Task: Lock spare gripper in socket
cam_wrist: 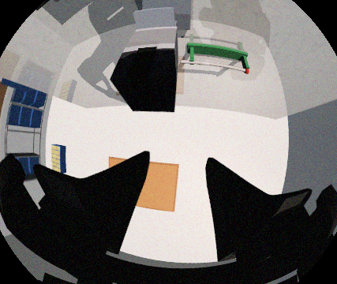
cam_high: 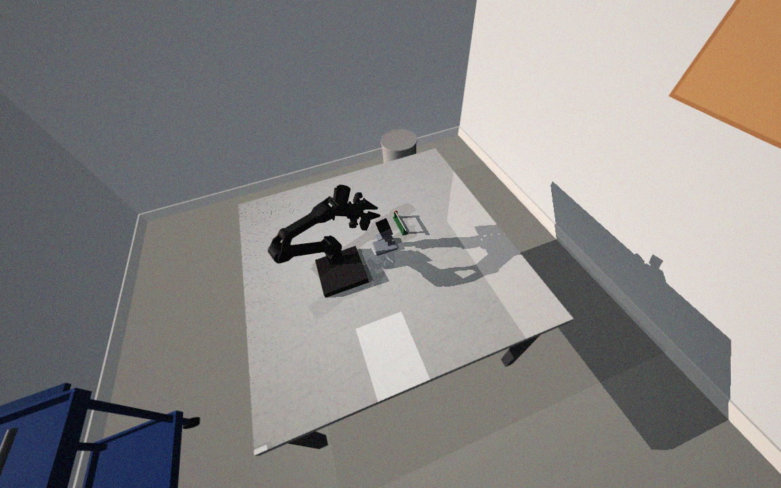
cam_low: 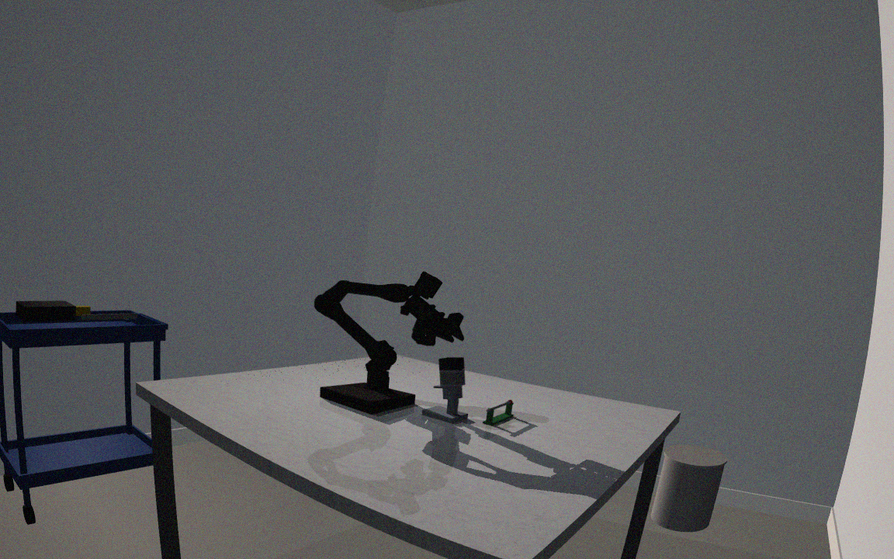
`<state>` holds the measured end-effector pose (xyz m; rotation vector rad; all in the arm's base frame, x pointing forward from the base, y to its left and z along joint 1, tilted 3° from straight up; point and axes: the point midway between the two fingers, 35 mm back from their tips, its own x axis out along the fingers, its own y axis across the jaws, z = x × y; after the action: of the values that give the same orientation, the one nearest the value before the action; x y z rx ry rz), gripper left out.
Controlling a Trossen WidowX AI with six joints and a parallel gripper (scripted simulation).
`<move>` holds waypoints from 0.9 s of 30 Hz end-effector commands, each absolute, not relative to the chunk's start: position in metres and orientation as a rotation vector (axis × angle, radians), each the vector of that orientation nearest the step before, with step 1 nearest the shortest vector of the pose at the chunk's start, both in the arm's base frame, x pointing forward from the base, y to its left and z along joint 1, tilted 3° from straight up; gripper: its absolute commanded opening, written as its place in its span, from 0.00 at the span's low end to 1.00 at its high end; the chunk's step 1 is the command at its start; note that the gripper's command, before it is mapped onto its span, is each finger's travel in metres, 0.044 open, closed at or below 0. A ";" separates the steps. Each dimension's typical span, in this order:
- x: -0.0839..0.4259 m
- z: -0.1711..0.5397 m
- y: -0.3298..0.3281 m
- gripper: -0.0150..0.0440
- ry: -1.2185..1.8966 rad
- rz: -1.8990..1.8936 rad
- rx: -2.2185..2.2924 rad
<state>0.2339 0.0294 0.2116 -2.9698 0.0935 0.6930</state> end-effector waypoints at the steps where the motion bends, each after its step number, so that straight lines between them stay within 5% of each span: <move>1: 0.227 0.211 0.043 0.56 0.111 0.718 -2.961; 17: 0.187 0.236 0.095 0.56 0.077 0.538 -3.042; 27: 0.236 0.246 0.121 0.56 0.379 0.838 -2.697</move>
<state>0.2207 0.1148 0.2481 -2.8019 0.2879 0.7603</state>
